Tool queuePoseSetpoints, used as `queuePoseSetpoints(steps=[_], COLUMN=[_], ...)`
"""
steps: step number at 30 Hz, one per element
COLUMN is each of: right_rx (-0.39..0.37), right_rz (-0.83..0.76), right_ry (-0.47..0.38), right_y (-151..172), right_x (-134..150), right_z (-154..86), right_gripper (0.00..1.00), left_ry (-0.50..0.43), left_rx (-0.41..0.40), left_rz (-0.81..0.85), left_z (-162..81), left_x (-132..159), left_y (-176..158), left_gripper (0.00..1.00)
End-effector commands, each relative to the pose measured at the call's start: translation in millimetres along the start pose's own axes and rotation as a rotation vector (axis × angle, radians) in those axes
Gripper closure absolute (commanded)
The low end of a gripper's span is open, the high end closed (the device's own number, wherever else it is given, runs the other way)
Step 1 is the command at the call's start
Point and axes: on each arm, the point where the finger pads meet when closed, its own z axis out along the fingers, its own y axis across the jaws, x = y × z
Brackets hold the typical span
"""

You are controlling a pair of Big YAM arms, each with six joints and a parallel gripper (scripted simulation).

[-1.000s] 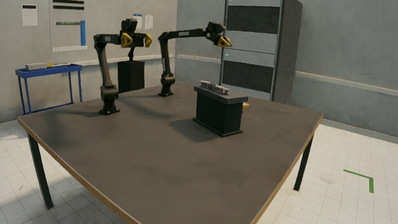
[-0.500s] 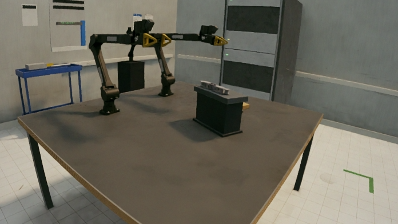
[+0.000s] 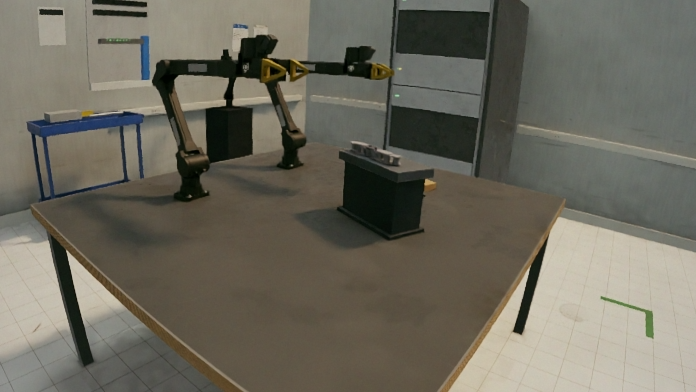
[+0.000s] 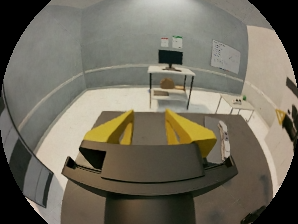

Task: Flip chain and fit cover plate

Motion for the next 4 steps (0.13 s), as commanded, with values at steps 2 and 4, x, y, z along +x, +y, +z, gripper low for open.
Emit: queuePoseSetpoints(steps=[2,4], right_rx=[-0.016,-0.016], right_rz=[-0.001,-0.001], right_ry=[-0.026,-0.026], right_y=[7.6,7.6], right_x=[-12.5,-12.5], right_z=[-2.0,-2.0], right_gripper=[0.00,0.00], left_ry=[-0.040,-0.040], left_rx=[-0.017,-0.017], left_rz=[0.000,0.000], left_z=[-8.0,-8.0], left_x=[-14.8,-14.8], left_y=[8.3,8.3], left_gripper=[0.58,0.58])
